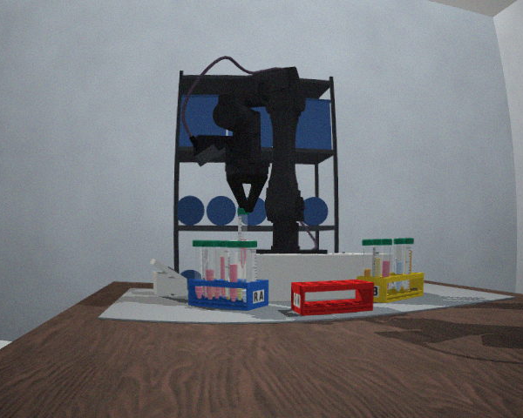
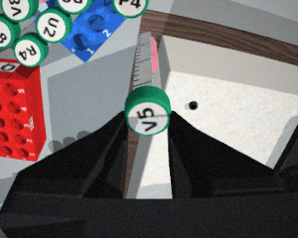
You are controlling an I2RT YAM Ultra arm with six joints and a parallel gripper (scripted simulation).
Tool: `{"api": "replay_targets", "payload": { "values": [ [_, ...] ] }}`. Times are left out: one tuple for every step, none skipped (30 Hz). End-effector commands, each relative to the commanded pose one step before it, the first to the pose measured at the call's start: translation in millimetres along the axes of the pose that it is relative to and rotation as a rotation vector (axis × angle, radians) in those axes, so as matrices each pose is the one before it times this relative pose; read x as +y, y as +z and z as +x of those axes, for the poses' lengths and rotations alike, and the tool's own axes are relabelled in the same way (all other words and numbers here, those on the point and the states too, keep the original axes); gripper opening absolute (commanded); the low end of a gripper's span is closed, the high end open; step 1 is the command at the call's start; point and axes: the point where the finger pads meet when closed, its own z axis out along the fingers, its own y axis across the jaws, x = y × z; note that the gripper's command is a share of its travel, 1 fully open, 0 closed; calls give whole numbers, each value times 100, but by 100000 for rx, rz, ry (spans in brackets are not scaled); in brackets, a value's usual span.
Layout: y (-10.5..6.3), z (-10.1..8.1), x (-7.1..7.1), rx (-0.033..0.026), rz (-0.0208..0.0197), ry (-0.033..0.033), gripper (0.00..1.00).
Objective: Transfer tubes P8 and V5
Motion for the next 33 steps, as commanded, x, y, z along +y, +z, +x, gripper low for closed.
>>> {"api": "replay_targets", "payload": {
  "values": [
    [-1152,668,195,-2315,-2599,-359,0],
    [-592,-297,938,-2008,-2704,-32,0],
    [-1,149,390,-344,-686,-8,0],
    [1,272,233,154,-53,1,0],
    [1,253,250,67,-115,0,0],
    [1,243,244,14,-76,0,0],
    [2,228,235,-69,-24,0,0],
    [0,0,0,0,0,0,0],
    [0,0,0,0,0,0,0],
    [140,114,145,-422,919,5,0],
    [302,262,231,736,945,5,0],
    [327,274,236,822,1002,6,0],
    [93,264,250,279,203,2,0],
    [0,261,249,68,-89,0,0],
    [1,258,253,59,-105,-1,0],
    [1,259,252,63,-98,-1,0],
    [1,256,257,51,-119,-1,0],
    [2,273,225,118,8,1,0],
    [2,258,252,58,-100,-1,0],
    [2,298,168,217,241,4,0],
    [2,296,165,205,254,4,0],
    [2,267,220,86,34,1,0],
    [3,252,244,22,-63,-1,0],
    [3,251,242,17,-52,-1,0],
    [0,0,0,0,0,0,0],
    [0,0,0,0,0,0,0],
    [2,194,131,-362,462,4,0],
    [1,251,238,15,-43,0,0],
    [2,258,245,57,-74,-1,0],
    [2,259,242,60,-64,0,0],
    [2,260,240,64,-52,0,0],
    [2,261,237,68,-39,0,0],
    [3,262,233,72,-23,0,0]
  ]
}}
